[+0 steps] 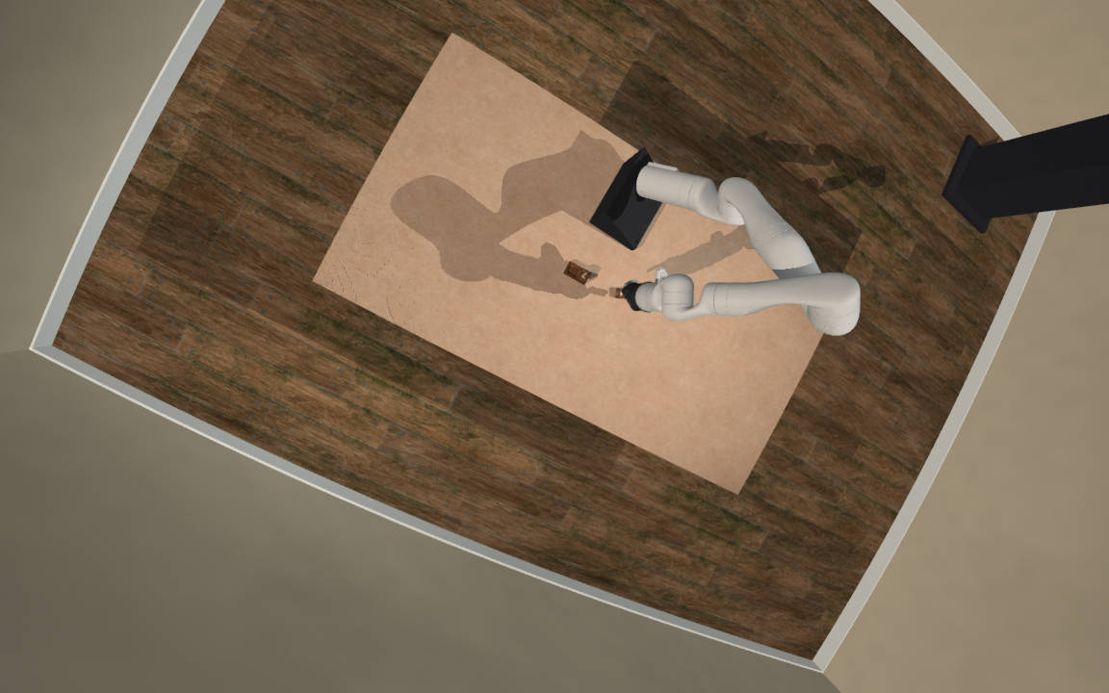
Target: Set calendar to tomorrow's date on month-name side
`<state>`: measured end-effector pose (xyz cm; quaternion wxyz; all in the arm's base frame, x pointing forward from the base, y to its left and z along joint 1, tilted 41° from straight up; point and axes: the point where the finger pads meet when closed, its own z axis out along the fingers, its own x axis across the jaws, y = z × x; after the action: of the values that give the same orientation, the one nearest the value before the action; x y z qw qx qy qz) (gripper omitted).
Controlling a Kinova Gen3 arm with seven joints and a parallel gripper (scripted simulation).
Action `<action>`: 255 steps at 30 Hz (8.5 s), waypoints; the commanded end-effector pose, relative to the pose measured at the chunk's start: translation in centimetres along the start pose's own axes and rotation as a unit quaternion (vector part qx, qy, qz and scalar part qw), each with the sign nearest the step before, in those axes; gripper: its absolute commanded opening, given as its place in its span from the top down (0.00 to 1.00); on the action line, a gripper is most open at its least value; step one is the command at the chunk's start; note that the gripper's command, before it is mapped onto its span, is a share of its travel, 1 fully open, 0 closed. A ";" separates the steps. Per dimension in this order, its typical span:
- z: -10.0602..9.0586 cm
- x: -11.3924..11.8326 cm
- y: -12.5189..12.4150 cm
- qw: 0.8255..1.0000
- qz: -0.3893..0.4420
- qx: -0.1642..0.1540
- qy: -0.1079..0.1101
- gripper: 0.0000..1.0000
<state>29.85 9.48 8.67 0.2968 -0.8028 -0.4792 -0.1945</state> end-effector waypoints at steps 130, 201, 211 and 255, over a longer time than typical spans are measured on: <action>5.6 0.2 0.8 0.941 0.339 -0.004 -0.002 0.13; 1.6 0.2 0.7 0.941 0.339 -0.008 -0.004 0.13; 1.8 0.5 0.7 0.938 0.338 -0.069 -0.029 0.13; 1.9 0.3 0.2 0.912 0.329 -0.228 -0.090 0.13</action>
<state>30.44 9.87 6.96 0.1140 -0.9777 -0.1377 -0.1104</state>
